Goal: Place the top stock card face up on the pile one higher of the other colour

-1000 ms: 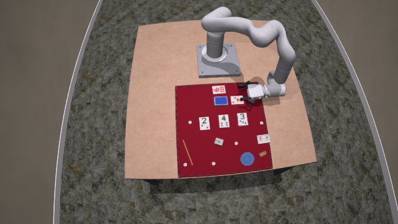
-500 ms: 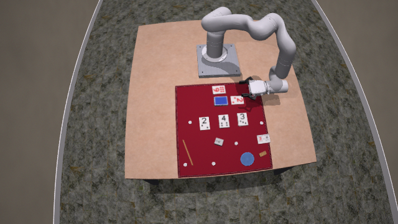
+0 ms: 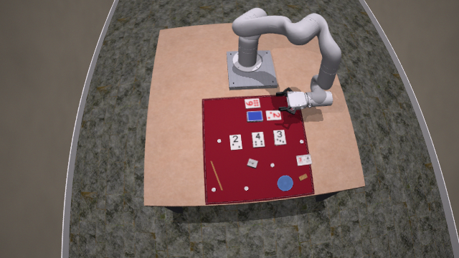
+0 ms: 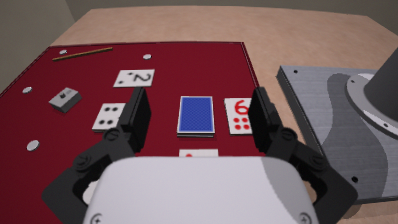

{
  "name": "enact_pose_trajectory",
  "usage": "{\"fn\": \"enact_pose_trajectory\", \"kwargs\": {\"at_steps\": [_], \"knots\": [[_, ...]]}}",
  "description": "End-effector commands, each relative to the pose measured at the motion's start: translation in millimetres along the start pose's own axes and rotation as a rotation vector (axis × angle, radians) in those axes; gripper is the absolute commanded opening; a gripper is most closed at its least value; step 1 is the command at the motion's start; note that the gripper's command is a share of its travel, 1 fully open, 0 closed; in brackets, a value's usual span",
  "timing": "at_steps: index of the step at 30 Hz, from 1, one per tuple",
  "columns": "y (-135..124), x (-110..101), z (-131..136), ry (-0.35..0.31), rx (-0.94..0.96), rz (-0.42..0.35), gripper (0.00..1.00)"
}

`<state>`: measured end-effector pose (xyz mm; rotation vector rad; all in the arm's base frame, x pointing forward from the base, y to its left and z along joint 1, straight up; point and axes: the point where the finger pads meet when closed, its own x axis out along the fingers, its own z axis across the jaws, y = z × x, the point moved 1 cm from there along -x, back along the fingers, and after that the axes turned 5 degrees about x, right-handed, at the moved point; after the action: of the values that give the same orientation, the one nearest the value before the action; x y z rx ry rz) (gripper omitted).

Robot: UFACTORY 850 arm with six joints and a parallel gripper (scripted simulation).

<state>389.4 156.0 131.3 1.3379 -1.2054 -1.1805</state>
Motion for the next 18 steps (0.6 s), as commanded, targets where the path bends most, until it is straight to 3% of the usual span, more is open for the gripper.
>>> {"fn": "enact_pose_trajectory", "kwargs": {"at_steps": [1, 9, 18], "knots": [[0.8, -0.2, -0.5, -0.002, 0.001, -0.021, 1.00], [1.6, -0.2, -0.5, -0.009, 0.001, -0.105, 1.00], [4.1, 0.3, -0.7, -0.031, 0.001, -0.360, 1.00]]}}
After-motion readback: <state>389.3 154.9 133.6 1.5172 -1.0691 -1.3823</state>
